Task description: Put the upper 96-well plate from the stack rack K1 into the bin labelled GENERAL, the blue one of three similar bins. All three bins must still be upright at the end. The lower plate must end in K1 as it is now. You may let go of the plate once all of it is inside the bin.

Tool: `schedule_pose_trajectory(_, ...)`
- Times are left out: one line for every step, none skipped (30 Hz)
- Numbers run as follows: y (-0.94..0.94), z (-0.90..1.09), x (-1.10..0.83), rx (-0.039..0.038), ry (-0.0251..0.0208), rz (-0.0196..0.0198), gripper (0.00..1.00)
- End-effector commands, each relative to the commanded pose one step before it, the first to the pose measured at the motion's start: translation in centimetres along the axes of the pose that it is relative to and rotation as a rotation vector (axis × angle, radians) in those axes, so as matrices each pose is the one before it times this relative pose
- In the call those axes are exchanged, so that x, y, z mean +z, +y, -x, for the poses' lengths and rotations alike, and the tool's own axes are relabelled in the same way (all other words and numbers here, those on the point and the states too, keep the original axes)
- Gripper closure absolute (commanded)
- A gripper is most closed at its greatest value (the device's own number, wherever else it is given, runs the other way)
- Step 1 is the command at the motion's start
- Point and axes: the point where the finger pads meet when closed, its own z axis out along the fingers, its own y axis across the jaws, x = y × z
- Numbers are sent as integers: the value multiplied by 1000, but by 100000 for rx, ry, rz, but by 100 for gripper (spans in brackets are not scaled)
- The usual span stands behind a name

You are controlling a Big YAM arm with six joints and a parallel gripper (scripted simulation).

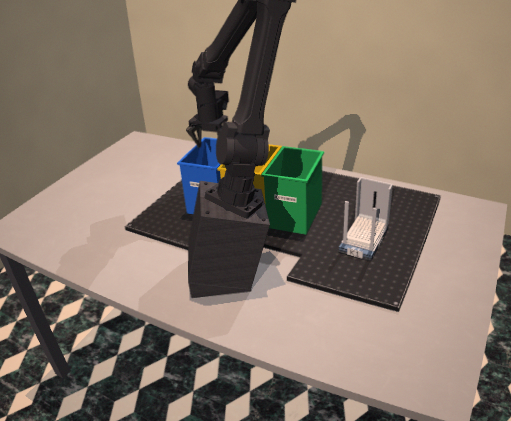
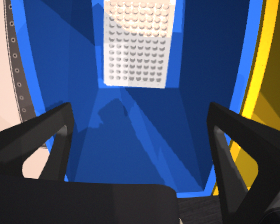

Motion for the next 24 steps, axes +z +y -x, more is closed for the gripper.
schedule_pose_trajectory(1652, 1596, -2761, 989, -4268, 4050, 18)
schedule_pose_trajectory(6, 6, -177, 5, -6, 17, 18)
schedule_pose_trajectory(6, 6, -177, 5, -6, 18, 18)
schedule_pose_trajectory(6, 6, -177, 5, -6, 17, 18)
schedule_pose_trajectory(6, 6, -177, 5, -6, 17, 18)
schedule_pose_trajectory(0, 0, 0, 0, 0, 0, 18)
schedule_pose_trajectory(0, 0, 0, 0, 0, 0, 18)
schedule_pose_trajectory(-419, -597, 216, -394, 1010, -965, 18)
schedule_pose_trajectory(326, 462, -484, 310, -778, 771, 18)
schedule_pose_trajectory(105, 147, -272, 99, -244, 250, 18)
schedule_pose_trajectory(5, 6, -177, 5, -10, 12, 18)
schedule_pose_trajectory(5, 6, -177, 5, -11, 11, 18)
schedule_pose_trajectory(5, 6, -177, 5, -8, 14, 18)
schedule_pose_trajectory(5, 6, -177, 5, -8, 14, 18)
schedule_pose_trajectory(5, 6, -177, 5, -7, 14, 18)
schedule_pose_trajectory(5, 5, -177, 5, -6, 15, 18)
schedule_pose_trajectory(5, 5, -177, 4, -5, 16, 18)
schedule_pose_trajectory(5, 5, -177, 4, -5, 16, 18)
schedule_pose_trajectory(5, 5, -177, 4, -4, 17, 18)
schedule_pose_trajectory(5, 4, -161, 4, -4, 15, 18)
schedule_pose_trajectory(-1, 1, 0, 0, -5, -5, 18)
schedule_pose_trajectory(-430, -608, 435, -416, 1049, -1041, 18)
schedule_pose_trajectory(0, 0, 0, 0, 0, 0, 18)
schedule_pose_trajectory(0, 0, 0, 0, 0, 0, 18)
